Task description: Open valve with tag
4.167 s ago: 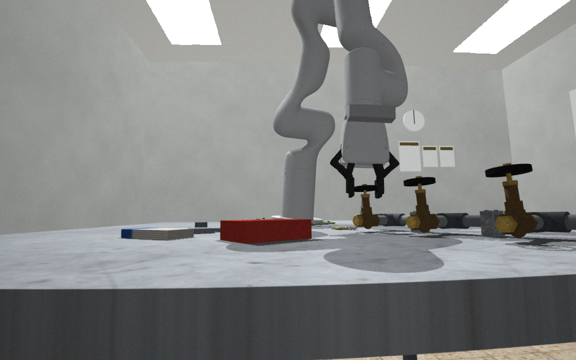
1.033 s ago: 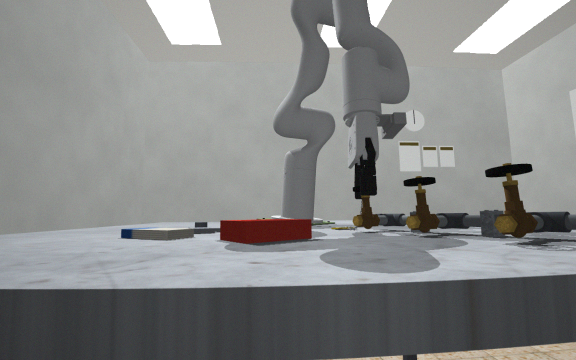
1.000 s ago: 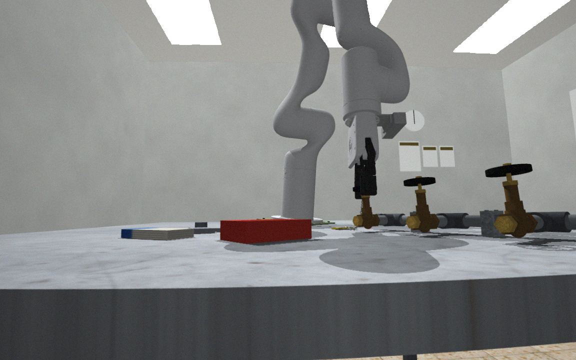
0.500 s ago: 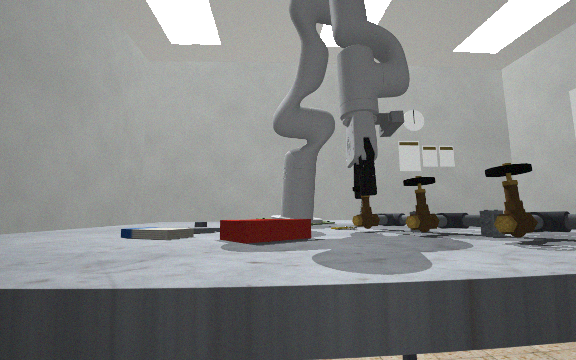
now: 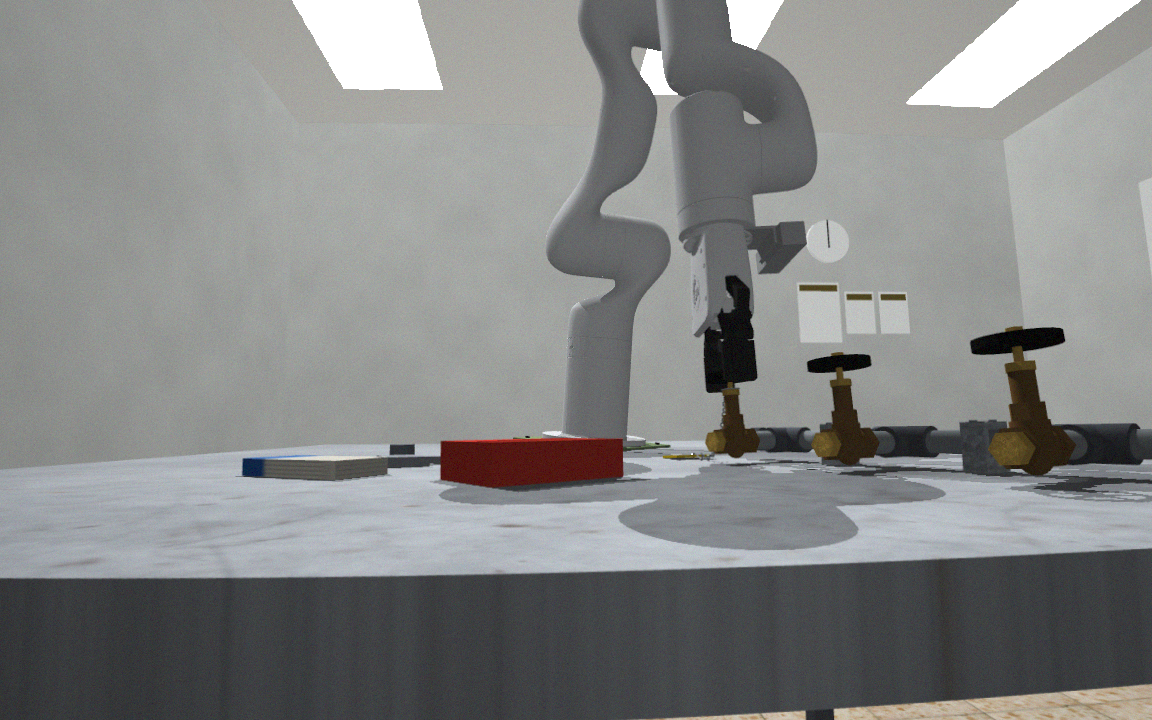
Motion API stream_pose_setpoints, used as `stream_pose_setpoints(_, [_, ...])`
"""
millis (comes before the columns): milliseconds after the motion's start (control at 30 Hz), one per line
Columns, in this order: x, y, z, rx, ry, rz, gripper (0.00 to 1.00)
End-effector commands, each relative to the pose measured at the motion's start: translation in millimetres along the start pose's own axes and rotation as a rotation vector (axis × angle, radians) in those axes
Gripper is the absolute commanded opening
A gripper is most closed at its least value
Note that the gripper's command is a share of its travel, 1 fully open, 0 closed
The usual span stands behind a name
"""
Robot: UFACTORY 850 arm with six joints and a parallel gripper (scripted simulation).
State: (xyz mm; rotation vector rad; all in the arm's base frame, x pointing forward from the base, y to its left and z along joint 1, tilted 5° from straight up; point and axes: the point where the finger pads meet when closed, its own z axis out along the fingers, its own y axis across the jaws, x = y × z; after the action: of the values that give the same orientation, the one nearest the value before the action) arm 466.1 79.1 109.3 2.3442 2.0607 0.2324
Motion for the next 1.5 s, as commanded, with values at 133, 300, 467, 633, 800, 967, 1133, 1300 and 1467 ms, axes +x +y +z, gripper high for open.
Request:
stream_pose_setpoints(133, [0.6, 1.1, -0.7, -0.003, 0.002, 0.0, 1.0])
stream_pose_setpoints(300, [0.6, 1.1, -0.7, -0.003, 0.002, 0.0, 1.0])
stream_pose_setpoints(467, [0.6, 1.1, -0.7, -0.003, 0.002, 0.0, 1.0])
stream_pose_setpoints(633, [0.6, 1.1, -0.7, -0.003, 0.002, 0.0, 1.0])
stream_pose_setpoints(800, [0.6, 1.1, -0.7, -0.003, 0.002, 0.03, 1.0])
stream_pose_setpoints(967, [0.6, 1.1, -0.7, -0.002, 0.002, 0.133, 1.0])
stream_pose_setpoints(1133, [0.6, 1.1, -0.7, -0.002, 0.002, 0.24, 1.0])
stream_pose_setpoints(1300, [0.6, 1.1, -0.7, -0.002, 0.002, 0.495, 1.0])
stream_pose_setpoints(1467, [0.6, 1.2, -0.7, -0.002, 0.011, 0.705, 1.0])
